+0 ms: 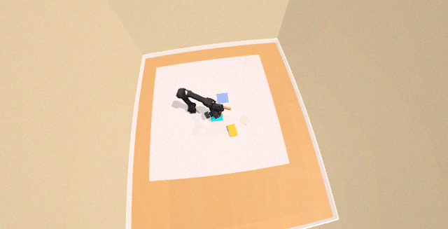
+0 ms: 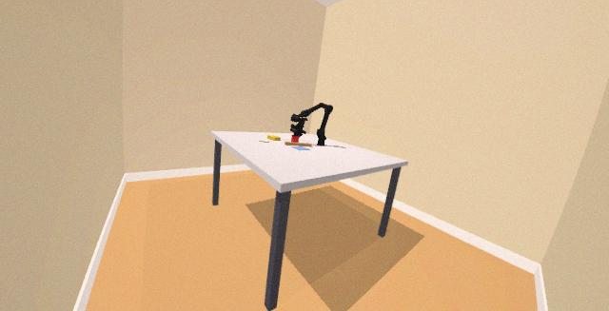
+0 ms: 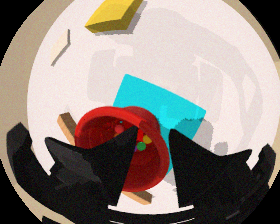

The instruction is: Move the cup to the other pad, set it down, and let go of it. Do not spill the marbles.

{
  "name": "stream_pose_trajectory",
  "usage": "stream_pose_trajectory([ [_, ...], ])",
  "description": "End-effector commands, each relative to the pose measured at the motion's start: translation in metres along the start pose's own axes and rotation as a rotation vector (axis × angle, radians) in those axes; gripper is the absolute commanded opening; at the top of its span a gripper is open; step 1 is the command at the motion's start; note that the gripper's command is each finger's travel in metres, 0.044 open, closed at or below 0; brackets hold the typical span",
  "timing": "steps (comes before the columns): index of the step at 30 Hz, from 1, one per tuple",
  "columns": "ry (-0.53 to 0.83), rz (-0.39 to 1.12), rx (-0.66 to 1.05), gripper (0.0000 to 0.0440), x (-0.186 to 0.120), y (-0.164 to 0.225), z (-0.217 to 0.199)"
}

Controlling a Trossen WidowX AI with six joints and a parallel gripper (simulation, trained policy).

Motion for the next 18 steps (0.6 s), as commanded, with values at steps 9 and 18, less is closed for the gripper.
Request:
stream_pose_trajectory([
  [9, -0.073, -0.035, -0.008, 0.0201, -0.010, 0.002, -0.005],
  [18, -0.120, -0.070, -0.004, 0.0265, -0.023, 0.002, -0.010],
])
Point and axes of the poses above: the point midway between the two fingers, 35 mm back from their tips, its own x axis out along the fingers, its own z axis across the jaws, y = z × x, the point moved 2 cm from there along -x, back along the fingers, and after that the axes turned 9 degrees about -x, right-handed, at the moved point
